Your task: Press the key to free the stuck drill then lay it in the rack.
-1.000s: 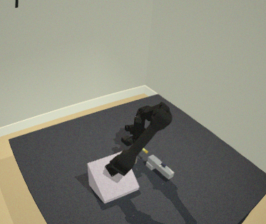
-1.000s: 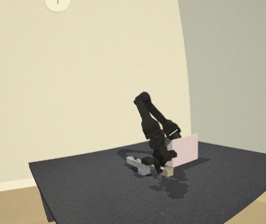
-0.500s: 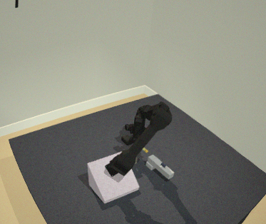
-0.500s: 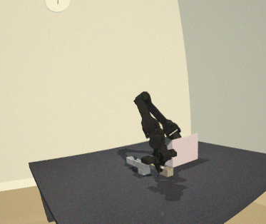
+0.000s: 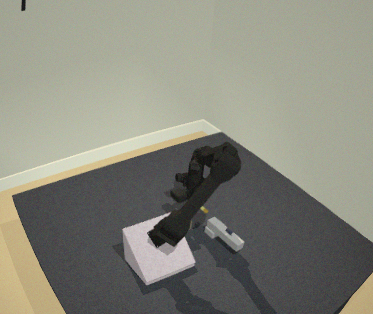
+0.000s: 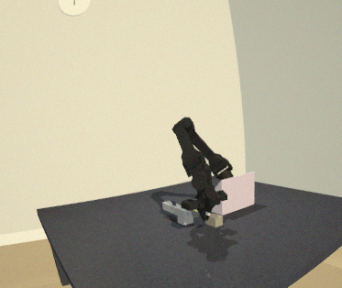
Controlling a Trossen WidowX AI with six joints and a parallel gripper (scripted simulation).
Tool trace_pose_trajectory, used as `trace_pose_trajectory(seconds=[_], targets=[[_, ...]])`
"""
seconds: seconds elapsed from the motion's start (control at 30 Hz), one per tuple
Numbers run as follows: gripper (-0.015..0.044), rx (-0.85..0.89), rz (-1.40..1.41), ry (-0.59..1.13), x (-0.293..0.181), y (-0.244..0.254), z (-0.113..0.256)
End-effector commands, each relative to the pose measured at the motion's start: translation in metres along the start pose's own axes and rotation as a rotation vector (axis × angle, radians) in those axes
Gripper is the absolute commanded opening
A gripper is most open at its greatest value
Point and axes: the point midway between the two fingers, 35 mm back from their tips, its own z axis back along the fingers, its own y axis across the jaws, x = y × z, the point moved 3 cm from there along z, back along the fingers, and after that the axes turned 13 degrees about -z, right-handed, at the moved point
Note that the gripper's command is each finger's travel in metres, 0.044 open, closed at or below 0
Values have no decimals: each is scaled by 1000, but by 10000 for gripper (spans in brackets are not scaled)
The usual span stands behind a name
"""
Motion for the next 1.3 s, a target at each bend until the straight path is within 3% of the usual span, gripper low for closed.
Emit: trace_pose_trajectory(seconds=[0.0,1.27], targets=[[0,2,-8,-5,0,-1,3],[0,3,-7,-6,-2,18,8]])
